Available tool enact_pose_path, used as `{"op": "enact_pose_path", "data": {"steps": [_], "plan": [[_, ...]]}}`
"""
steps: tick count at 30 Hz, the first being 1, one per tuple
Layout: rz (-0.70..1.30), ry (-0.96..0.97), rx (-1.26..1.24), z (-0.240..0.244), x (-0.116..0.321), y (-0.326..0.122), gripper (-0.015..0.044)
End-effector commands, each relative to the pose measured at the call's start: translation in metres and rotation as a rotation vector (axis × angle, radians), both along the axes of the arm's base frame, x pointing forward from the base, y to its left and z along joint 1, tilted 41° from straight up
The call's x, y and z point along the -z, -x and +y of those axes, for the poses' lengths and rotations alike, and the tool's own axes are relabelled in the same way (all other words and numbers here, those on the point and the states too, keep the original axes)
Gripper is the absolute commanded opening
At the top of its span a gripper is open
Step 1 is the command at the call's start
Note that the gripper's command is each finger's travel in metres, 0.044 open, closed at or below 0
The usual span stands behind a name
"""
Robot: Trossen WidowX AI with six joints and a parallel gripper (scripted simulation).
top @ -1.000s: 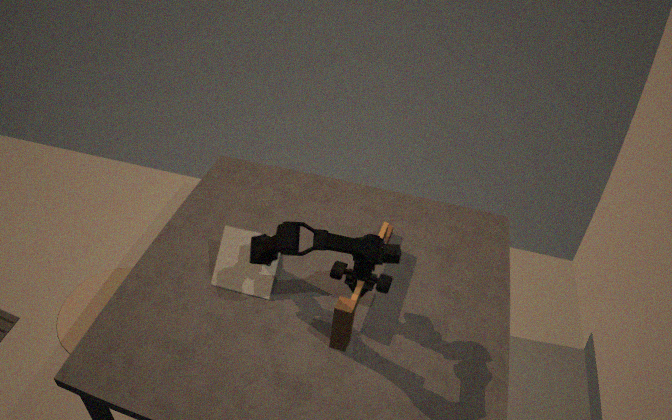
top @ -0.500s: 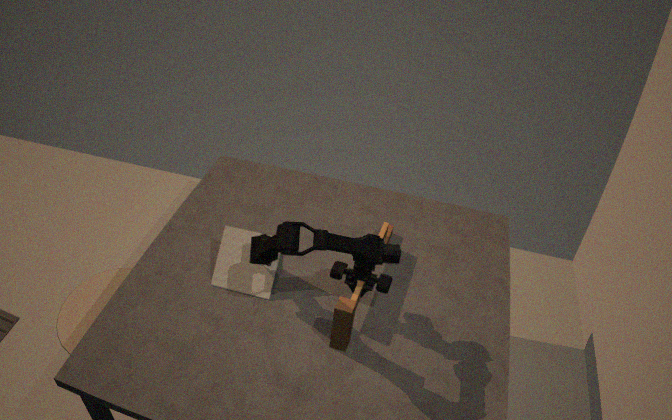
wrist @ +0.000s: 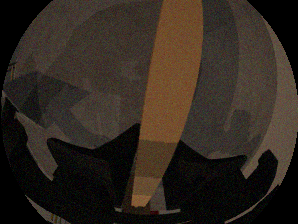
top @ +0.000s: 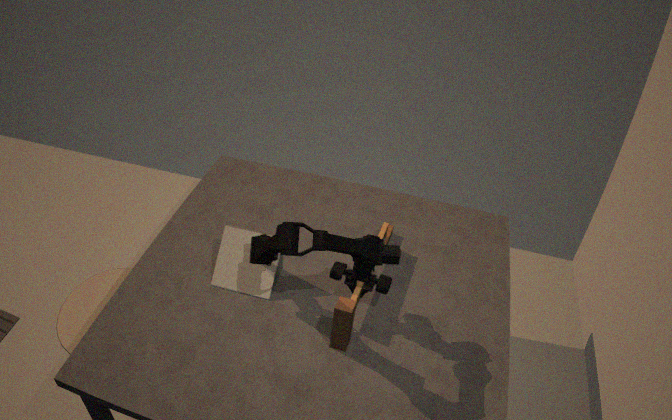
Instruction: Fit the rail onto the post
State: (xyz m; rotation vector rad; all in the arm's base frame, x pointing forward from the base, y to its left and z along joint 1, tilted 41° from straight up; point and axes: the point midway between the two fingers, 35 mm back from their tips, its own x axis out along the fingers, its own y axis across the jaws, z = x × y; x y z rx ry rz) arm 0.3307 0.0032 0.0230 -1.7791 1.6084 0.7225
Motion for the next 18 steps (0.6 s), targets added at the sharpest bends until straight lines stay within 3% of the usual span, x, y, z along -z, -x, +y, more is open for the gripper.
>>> {"op": "enact_pose_path", "data": {"steps": [1, 18], "plan": [[0.000, -0.003, -0.005, -0.0002, -0.0025, -0.0002, 0.0000], [0.000, -0.003, -0.005, -0.0029, -0.0071, -0.0001, 0.0000]]}}
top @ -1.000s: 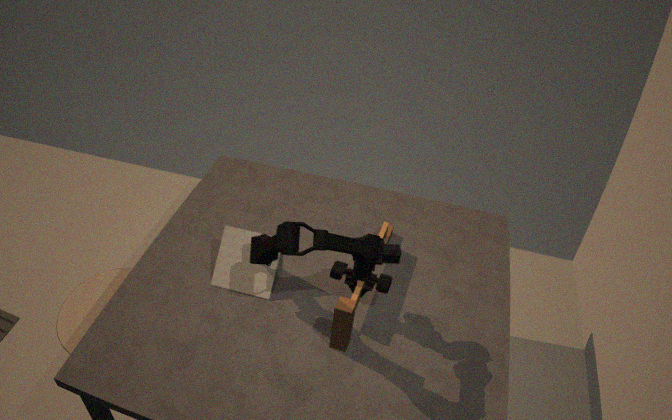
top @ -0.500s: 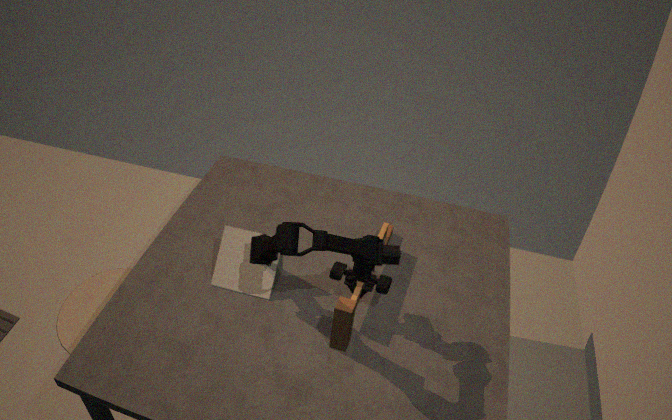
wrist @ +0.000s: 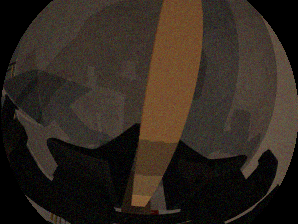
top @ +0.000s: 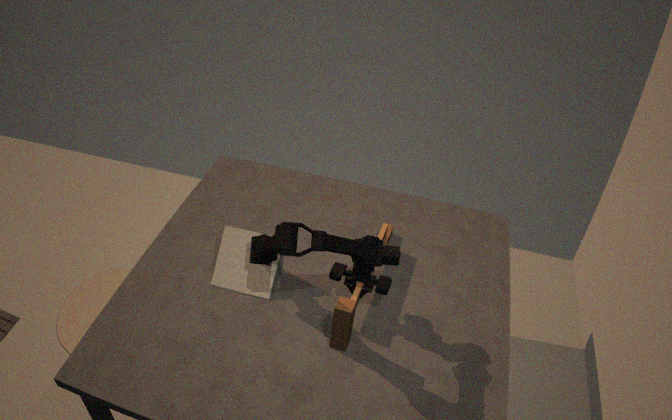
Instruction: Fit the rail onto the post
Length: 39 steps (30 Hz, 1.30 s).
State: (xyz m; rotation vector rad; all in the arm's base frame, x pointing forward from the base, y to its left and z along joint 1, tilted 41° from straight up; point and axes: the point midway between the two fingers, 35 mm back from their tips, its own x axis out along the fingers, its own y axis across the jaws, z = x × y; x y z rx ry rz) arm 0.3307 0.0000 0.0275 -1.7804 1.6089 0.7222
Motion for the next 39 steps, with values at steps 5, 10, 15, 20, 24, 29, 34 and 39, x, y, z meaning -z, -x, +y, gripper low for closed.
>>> {"op": "enact_pose_path", "data": {"steps": [5, 10, 15, 20, 24, 29, 34, 39], "plan": [[0.000, -0.004, -0.005, -0.0010, -0.0038, -0.0002, 0.0000], [0.000, -0.004, -0.005, -0.0023, -0.0046, -0.0003, 0.0000], [0.000, -0.004, -0.005, -0.0038, -0.0052, -0.0004, 0.0000], [0.000, -0.004, -0.005, -0.0053, -0.0058, -0.0004, 0.0000], [0.000, -0.004, -0.005, -0.0064, -0.0064, -0.0005, 0.0000], [0.000, -0.004, -0.005, -0.0078, -0.0072, -0.0006, 0.0000], [0.000, -0.004, -0.005, -0.0088, -0.0084, -0.0006, 0.0000], [0.000, -0.003, -0.005, -0.0098, -0.0097, -0.0006, 0.0000]]}}
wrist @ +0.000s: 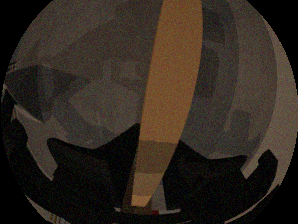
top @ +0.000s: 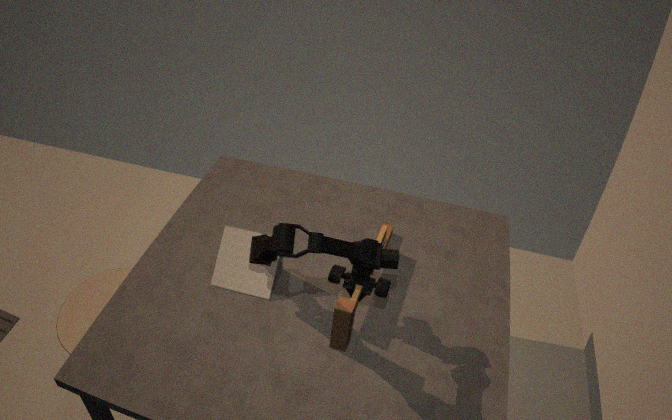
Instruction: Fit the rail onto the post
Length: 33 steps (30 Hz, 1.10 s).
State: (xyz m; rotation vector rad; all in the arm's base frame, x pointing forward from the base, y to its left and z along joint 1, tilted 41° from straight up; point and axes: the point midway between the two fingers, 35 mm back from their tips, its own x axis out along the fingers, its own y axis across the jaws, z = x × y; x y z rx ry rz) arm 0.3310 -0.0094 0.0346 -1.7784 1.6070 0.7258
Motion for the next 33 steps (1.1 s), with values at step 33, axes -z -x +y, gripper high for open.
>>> {"op": "enact_pose_path", "data": {"steps": [33], "plan": [[-0.002, 0.000, -0.004, -0.0085, -0.0091, 0.0000, 0.0000]]}}
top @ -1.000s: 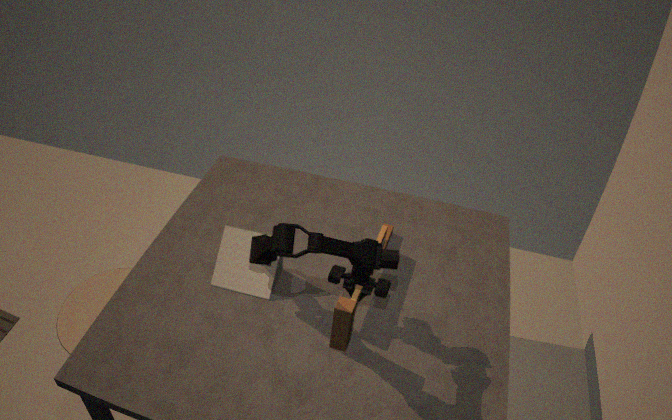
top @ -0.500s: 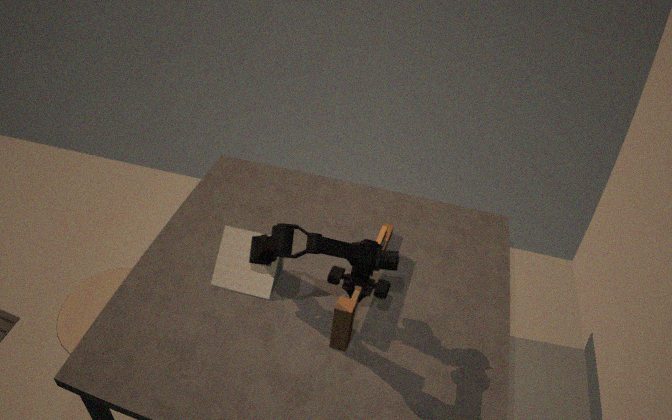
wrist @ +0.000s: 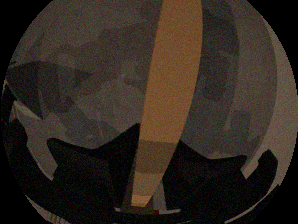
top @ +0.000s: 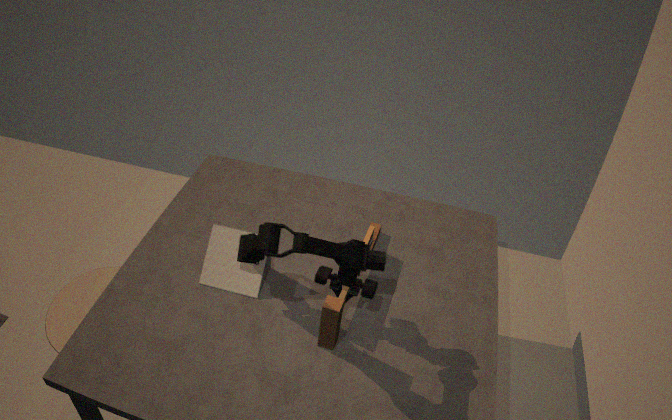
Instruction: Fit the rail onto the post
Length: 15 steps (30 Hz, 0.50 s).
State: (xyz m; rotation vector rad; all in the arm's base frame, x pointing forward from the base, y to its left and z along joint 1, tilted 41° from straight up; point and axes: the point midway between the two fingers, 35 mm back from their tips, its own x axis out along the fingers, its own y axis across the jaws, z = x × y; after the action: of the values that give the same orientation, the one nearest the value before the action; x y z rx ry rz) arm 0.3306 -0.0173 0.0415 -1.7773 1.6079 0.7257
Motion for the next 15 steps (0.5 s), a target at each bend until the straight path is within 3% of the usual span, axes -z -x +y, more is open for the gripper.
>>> {"op": "enact_pose_path", "data": {"steps": [1, 15], "plan": [[-0.002, 0.001, -0.005, -0.0009, -0.0024, -0.0004, 0.0000], [-0.002, 0.001, -0.005, -0.0037, -0.0057, -0.0004, 0.0000]]}}
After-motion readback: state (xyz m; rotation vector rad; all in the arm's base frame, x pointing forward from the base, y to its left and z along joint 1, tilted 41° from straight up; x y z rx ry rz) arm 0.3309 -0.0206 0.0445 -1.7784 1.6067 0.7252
